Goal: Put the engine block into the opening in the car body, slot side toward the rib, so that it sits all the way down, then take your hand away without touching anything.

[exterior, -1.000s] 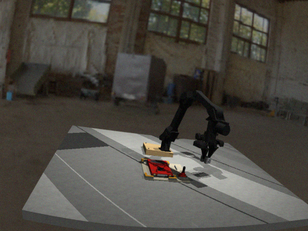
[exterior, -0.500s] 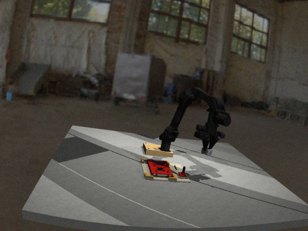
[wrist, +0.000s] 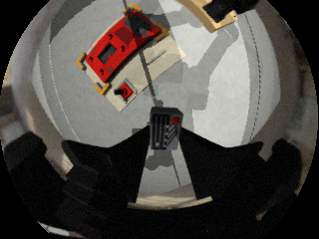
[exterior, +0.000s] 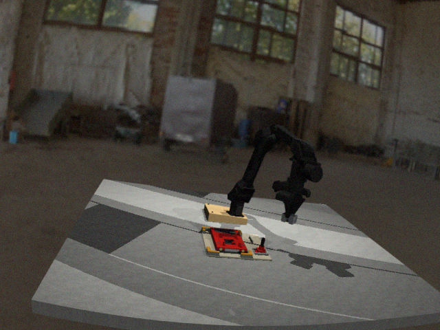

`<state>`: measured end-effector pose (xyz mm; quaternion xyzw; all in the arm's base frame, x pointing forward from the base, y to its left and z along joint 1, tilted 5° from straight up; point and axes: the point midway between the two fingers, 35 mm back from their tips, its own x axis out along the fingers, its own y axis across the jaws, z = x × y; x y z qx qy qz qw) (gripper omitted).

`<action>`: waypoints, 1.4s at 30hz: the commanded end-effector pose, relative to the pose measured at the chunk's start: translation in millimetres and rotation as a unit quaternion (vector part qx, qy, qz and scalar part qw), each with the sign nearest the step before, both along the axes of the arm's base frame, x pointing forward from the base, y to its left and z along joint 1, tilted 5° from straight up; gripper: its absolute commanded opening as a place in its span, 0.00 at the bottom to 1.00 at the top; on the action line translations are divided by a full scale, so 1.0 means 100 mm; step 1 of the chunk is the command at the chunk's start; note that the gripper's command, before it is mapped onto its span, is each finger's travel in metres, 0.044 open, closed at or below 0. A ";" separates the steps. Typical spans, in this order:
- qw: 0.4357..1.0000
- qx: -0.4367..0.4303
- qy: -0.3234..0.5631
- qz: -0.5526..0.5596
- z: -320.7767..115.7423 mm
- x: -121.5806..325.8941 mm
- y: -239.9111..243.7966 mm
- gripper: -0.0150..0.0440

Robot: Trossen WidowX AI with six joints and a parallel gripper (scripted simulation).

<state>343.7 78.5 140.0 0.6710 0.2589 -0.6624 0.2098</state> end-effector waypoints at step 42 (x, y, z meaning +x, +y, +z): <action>0.817 0.002 -0.037 0.576 -0.45 0.09 -1.09 0.25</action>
